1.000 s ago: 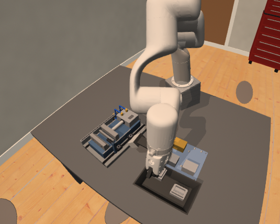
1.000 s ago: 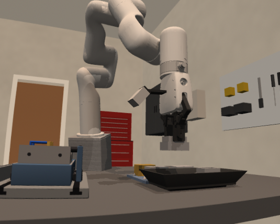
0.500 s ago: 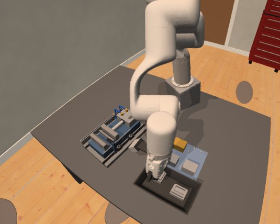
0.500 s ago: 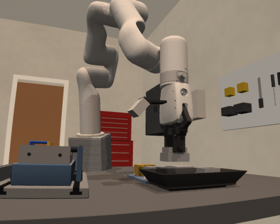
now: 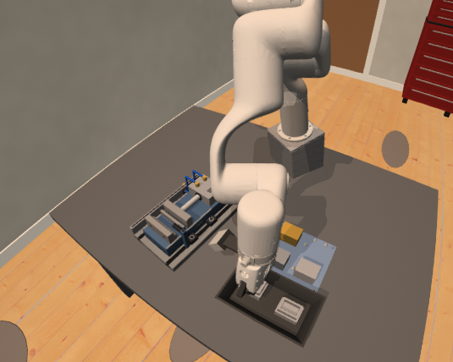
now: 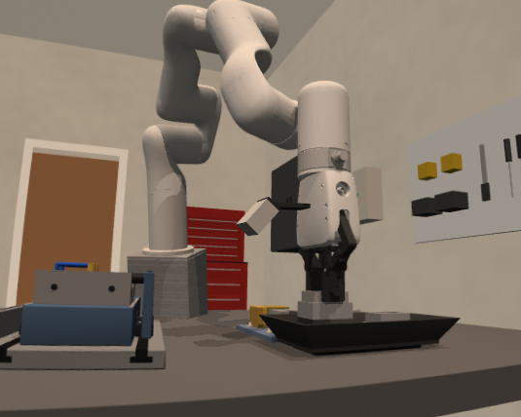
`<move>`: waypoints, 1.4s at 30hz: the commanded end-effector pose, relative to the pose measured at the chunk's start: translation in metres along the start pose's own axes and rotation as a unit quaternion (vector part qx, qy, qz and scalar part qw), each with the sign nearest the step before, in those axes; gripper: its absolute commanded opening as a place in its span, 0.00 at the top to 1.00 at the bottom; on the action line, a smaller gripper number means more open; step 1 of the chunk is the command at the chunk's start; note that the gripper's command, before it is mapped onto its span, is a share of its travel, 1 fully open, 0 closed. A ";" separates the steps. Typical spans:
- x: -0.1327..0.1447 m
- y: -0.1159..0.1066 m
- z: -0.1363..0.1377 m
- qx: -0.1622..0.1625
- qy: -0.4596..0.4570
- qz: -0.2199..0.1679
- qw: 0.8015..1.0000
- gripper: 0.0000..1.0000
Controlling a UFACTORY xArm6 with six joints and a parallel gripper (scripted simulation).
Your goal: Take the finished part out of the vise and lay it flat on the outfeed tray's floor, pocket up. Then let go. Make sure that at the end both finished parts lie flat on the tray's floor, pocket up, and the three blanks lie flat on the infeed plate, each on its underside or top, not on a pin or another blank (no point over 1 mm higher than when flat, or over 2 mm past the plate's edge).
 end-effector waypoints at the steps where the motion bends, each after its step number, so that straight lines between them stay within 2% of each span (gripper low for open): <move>1: 0.000 0.002 -0.002 -0.002 0.000 0.000 1.000 1.00; 18: 0.000 0.014 -0.002 -0.002 0.000 0.000 1.000 1.00; 42: 0.000 0.015 -0.002 -0.002 0.000 0.000 1.000 1.00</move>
Point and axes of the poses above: the point where the finger pads meet when closed, its own y axis out along the fingers, its own z axis across the jaws, x = y × z, the point moved 1 cm from there along -y, back along the fingers, and after that the axes turned 6 degrees about -y, right-handed, at the moved point
